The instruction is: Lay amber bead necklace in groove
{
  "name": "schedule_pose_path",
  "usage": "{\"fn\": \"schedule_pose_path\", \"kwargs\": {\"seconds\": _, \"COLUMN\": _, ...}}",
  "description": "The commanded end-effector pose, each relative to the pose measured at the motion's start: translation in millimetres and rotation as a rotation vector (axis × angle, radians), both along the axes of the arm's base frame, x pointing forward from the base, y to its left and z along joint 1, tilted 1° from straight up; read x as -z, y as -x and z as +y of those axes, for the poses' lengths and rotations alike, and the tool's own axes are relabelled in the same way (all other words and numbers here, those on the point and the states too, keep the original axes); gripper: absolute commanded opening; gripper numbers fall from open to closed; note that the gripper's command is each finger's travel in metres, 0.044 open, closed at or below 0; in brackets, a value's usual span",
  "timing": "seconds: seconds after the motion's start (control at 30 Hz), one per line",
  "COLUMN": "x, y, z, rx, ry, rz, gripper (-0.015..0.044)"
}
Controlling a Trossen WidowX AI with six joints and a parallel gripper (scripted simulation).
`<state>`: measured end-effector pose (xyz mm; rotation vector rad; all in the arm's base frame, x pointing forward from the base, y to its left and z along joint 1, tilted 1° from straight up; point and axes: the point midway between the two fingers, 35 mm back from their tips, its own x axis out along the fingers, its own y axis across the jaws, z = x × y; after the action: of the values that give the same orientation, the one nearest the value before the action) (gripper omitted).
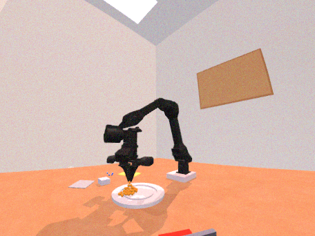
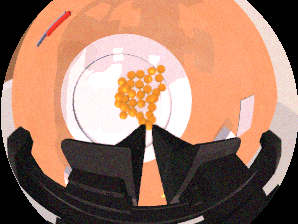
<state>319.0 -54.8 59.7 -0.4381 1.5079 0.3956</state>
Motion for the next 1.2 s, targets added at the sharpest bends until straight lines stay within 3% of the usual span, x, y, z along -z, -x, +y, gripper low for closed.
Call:
{"fn": "schedule_pose_path", "kwargs": {"seconds": 0.0, "x": 8, "y": 0, "z": 0, "rx": -0.006, "ry": -0.004, "rz": -0.003, "gripper": 0.0}}
{"fn": "schedule_pose_path", "kwargs": {"seconds": 0.47, "x": 26, "y": 0, "z": 0, "rx": -0.006, "ry": -0.004, "rz": -0.002, "gripper": 0.0}}
{"fn": "schedule_pose_path", "kwargs": {"seconds": 1.0, "x": 11, "y": -1, "z": 0, "rx": -0.001, "ry": -0.001, "rz": -0.008, "gripper": 0.042}}
{"fn": "schedule_pose_path", "kwargs": {"seconds": 1.17, "x": -5, "y": -1, "z": 0, "rx": -0.003, "ry": -0.003, "rz": -0.006, "gripper": 0.044}}
